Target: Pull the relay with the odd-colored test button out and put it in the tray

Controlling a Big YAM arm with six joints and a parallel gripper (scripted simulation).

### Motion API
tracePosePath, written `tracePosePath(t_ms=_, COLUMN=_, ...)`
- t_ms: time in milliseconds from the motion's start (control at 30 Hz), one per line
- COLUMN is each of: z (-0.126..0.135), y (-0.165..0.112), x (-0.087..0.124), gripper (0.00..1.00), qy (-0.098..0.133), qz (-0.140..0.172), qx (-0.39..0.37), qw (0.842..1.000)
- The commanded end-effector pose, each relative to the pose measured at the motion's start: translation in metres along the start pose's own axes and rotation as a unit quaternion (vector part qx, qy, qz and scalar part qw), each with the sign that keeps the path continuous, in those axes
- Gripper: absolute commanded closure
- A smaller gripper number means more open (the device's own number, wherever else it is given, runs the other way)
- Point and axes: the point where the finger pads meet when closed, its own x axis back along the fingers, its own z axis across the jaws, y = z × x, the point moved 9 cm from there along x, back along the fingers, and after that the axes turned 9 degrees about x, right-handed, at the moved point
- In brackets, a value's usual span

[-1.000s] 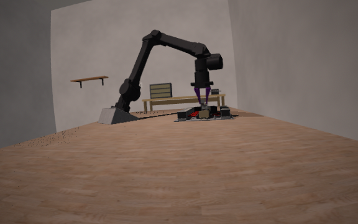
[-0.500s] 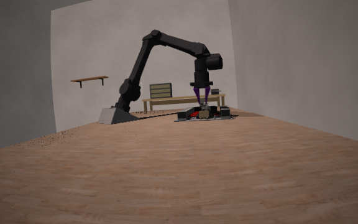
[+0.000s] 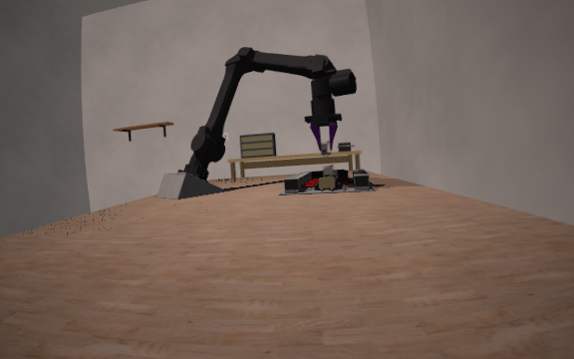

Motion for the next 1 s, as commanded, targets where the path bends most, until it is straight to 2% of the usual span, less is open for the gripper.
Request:
tracePosePath(t_ms=0, z=-0.013, y=0.002, x=0.037, gripper=1.0, qy=-0.027, qz=0.015, qx=0.02, qw=0.999)
tracePosePath(t_ms=167, z=-0.014, y=0.004, x=0.043, gripper=1.0, qy=-0.026, qz=0.015, qx=0.022, qw=0.999)
tracePosePath(t_ms=567, z=-0.011, y=0.006, x=0.025, gripper=1.0, qy=-0.012, qz=0.005, qx=0.024, qw=1.0)
tracePosePath(t_ms=967, z=-0.009, y=0.004, x=0.022, gripper=1.0, qy=-0.01, qz=0.004, qx=0.021, qw=1.0)
